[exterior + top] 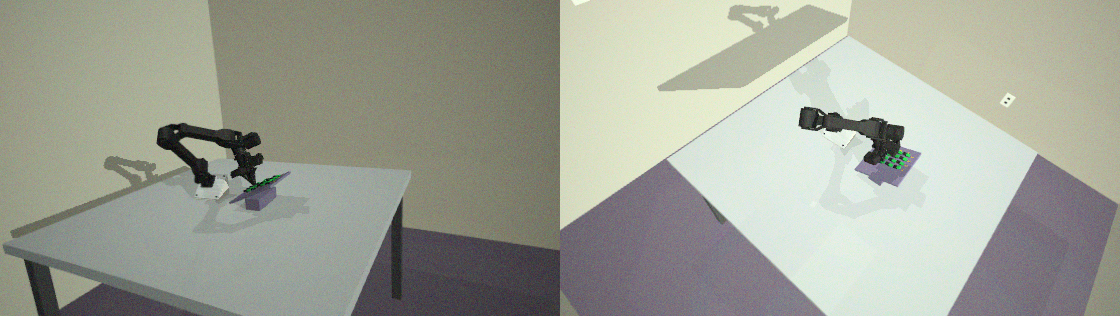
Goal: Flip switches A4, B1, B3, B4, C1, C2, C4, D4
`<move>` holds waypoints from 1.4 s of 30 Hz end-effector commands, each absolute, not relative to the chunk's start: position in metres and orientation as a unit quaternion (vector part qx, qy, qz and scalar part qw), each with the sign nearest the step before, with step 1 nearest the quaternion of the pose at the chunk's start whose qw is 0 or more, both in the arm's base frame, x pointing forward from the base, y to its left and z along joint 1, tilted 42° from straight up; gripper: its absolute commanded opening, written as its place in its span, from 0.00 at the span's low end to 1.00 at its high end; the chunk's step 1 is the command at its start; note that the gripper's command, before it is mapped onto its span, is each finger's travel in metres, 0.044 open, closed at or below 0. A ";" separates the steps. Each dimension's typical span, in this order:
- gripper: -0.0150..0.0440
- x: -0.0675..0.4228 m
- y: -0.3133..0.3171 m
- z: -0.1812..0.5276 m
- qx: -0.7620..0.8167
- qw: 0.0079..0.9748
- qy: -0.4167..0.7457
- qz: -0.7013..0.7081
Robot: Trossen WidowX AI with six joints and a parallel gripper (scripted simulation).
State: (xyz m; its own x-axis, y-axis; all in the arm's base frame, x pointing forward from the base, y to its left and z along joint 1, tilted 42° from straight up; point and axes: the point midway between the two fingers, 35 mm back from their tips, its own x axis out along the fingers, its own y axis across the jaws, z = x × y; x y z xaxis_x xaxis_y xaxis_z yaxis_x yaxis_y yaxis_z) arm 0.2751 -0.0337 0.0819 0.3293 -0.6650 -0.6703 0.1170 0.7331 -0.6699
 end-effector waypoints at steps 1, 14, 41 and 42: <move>0.25 0.274 -0.034 0.080 -0.264 0.770 0.523 -0.251; 0.25 0.275 -0.035 0.079 -0.264 0.770 0.523 -0.251; 0.25 0.276 -0.037 0.077 -0.264 0.770 0.523 -0.251; 0.25 0.276 -0.037 0.077 -0.264 0.770 0.523 -0.251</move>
